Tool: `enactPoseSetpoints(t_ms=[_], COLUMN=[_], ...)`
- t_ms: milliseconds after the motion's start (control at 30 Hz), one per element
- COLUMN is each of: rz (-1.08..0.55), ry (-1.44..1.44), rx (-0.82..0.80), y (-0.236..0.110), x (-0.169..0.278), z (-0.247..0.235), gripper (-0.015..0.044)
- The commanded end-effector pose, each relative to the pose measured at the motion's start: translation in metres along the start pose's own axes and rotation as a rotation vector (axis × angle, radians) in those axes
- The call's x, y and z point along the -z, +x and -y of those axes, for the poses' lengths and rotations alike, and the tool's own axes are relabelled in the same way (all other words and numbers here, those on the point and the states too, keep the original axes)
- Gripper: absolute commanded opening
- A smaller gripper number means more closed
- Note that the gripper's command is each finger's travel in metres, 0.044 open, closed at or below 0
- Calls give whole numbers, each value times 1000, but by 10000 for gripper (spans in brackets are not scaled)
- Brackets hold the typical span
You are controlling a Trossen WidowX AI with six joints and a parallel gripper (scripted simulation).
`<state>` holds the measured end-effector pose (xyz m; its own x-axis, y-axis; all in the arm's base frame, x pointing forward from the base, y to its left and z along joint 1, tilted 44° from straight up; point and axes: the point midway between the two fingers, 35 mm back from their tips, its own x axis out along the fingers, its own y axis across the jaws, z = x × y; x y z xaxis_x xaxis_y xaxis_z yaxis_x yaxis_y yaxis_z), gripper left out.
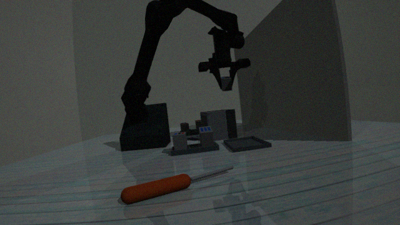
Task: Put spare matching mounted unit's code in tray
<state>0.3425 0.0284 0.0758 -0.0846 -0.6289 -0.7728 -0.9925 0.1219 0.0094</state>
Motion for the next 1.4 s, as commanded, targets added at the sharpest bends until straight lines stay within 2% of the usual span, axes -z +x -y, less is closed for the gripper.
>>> enactPoseSetpoints(t_ms=[0, 500, 1367], rz=[-8, -70, -67], ry=[2, 13, 13], rx=[15, 1, 1], y=[-4, -2, 14], x=[41, 169, 170], z=[9, 2, 5], gripper=[0, 0, 0])
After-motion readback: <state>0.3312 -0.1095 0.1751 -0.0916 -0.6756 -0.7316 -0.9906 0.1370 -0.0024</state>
